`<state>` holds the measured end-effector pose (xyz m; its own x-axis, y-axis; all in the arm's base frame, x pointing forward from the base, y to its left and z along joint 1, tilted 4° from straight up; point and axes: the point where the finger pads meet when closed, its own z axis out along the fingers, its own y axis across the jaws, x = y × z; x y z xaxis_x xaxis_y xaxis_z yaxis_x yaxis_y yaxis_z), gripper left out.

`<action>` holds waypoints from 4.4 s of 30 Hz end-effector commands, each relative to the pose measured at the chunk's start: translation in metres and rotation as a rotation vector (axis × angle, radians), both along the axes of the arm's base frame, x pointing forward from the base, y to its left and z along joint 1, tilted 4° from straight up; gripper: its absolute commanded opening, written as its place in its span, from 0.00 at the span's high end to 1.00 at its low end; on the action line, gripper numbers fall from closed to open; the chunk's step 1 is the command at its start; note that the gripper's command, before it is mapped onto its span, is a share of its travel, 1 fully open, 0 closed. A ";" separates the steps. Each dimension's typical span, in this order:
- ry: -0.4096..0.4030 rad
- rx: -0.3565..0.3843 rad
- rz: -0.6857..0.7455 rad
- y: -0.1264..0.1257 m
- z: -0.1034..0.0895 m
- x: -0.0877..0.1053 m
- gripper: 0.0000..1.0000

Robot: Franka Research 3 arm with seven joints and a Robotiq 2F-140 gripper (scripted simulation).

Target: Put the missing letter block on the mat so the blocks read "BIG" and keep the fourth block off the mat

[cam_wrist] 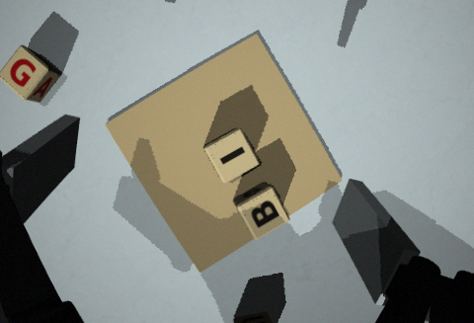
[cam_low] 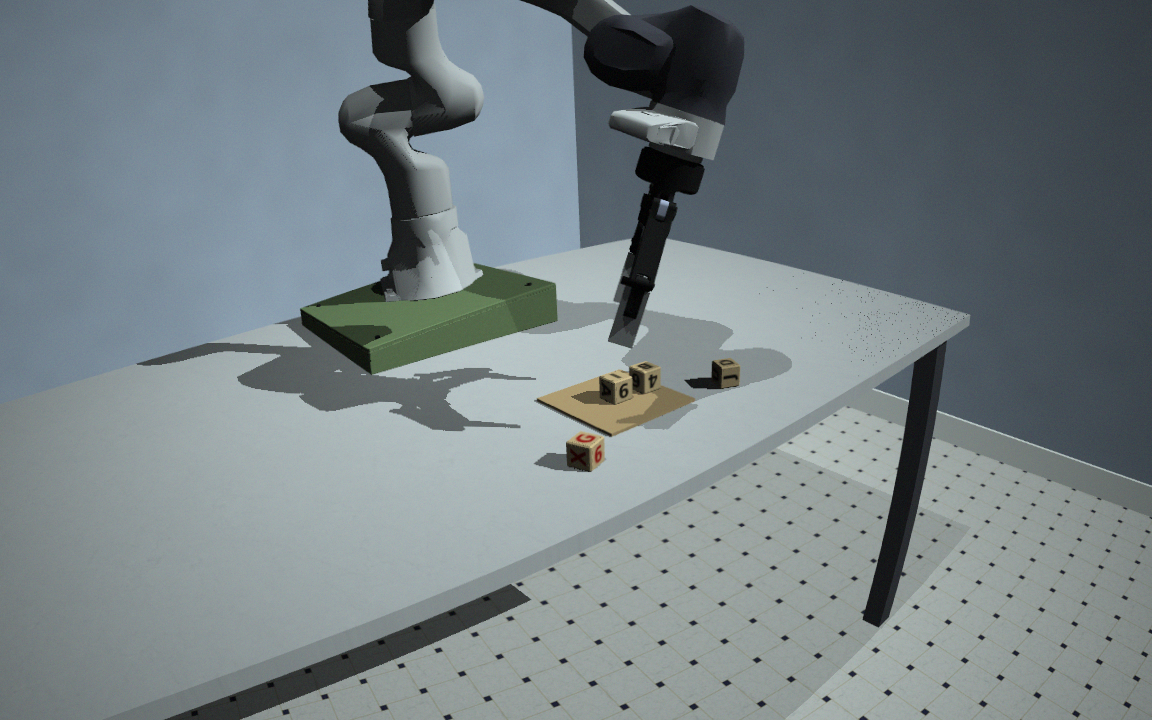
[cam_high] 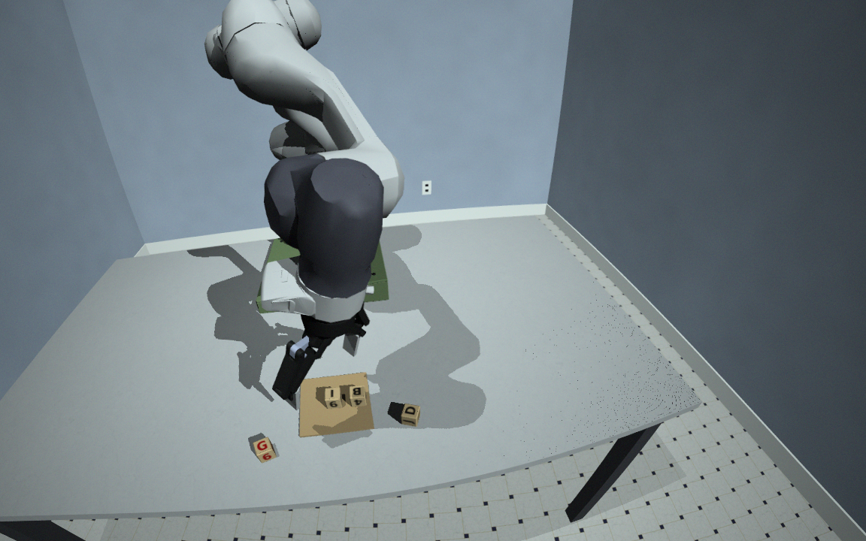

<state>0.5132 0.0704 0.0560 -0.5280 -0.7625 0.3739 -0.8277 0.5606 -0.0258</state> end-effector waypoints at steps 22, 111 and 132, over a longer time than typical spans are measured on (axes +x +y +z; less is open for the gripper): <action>0.085 0.126 0.324 -0.021 0.082 0.032 0.00; 0.074 0.406 1.301 -0.069 0.352 0.045 0.00; 0.087 0.355 0.972 -0.084 0.275 0.080 0.00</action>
<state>0.5872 -0.0110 0.3383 0.5016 -0.8647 0.0273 -0.8623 -0.4971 0.0966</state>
